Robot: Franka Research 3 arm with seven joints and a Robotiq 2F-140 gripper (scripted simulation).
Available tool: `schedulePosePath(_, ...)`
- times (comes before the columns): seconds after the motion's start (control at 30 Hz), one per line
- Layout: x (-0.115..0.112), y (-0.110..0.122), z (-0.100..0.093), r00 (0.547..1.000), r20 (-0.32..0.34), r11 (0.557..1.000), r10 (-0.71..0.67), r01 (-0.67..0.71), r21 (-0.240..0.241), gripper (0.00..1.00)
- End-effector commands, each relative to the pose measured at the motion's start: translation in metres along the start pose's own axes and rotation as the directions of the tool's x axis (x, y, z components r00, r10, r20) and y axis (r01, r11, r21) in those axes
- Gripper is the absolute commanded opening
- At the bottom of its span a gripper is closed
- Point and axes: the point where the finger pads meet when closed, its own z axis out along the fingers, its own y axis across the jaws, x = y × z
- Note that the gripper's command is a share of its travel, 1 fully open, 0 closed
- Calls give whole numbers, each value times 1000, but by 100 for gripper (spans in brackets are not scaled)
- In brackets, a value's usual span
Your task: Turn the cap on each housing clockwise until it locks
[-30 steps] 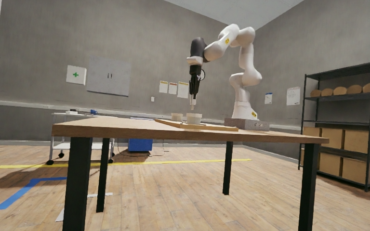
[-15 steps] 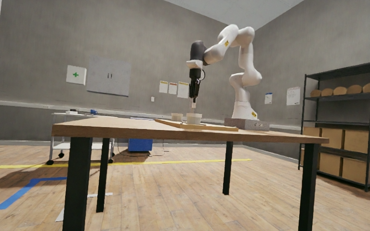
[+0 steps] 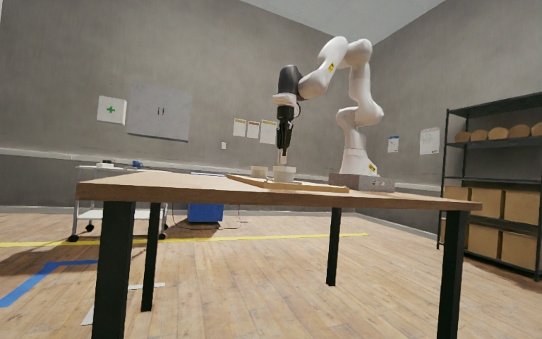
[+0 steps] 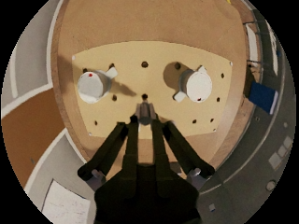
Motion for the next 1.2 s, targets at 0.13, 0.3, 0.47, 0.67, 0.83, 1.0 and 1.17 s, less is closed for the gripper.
schedulePosePath(0.13, 4, -1, 11, 1000, -11, 1000, -8, 8, 5, 10)
schedulePosePath(0.3, 4, -1, 15, 1000, -11, 1000, -8, 8, 5, 10)
schedulePosePath(0.47, 4, -1, 22, 1000, -11, 1000, -8, 8, 5, 10)
schedulePosePath(0.67, 4, -1, 28, 1000, -11, 1000, -8, 8, 5, 10)
schedulePosePath(0.83, 4, -1, 30, 1000, -11, 1000, -8, 8, 5, 10)
schedulePosePath(1.0, 4, -1, 33, 1000, -11, 1000, -8, 8, 5, 10)
schedulePosePath(1.17, 4, -1, 35, 1000, -11, 1000, -8, 8, 5, 10)
